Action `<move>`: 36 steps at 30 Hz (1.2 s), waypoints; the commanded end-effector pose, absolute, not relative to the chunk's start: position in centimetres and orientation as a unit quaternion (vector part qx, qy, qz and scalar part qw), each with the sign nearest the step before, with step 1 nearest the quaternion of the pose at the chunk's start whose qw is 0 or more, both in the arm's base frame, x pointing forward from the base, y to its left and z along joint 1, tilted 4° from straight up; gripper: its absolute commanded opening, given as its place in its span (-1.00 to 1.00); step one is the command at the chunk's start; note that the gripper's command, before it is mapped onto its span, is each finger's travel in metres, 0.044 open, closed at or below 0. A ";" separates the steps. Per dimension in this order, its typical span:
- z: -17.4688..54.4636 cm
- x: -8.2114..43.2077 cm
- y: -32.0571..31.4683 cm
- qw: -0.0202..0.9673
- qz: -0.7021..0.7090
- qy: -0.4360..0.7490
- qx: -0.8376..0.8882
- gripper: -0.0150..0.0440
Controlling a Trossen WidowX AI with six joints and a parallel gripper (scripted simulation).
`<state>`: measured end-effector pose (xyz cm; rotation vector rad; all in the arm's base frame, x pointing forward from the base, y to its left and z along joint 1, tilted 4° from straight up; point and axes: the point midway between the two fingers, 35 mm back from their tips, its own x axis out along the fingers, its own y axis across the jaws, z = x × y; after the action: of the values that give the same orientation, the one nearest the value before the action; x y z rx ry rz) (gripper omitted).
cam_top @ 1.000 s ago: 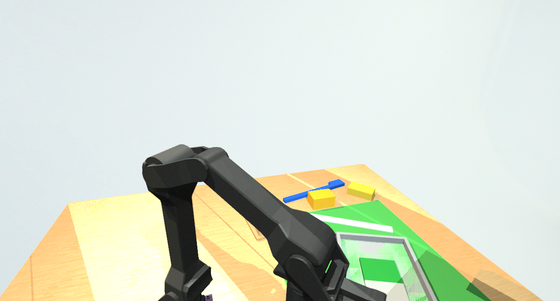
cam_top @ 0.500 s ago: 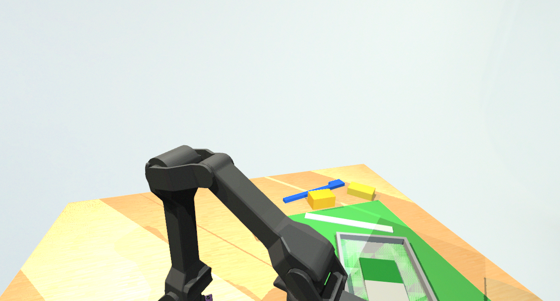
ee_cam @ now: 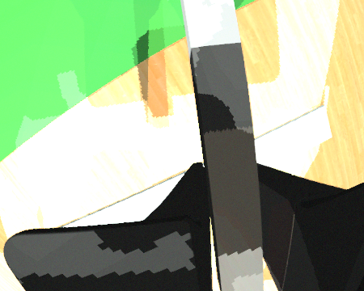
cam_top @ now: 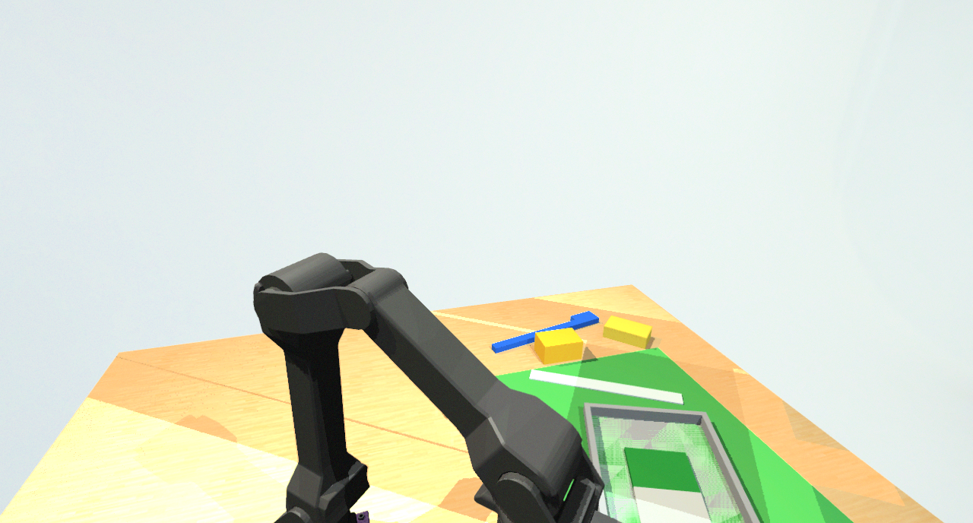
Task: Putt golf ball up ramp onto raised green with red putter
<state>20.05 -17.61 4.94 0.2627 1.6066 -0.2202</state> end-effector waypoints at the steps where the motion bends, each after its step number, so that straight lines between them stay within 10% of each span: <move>1: 4.9 19.9 -18.6 0.683 -0.100 0.715 0.116 -0.49; 36: 8.6 23.9 -7.4 0.684 -0.098 0.713 0.120 -0.49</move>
<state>23.48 -7.19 6.92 0.2712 1.6255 -0.2120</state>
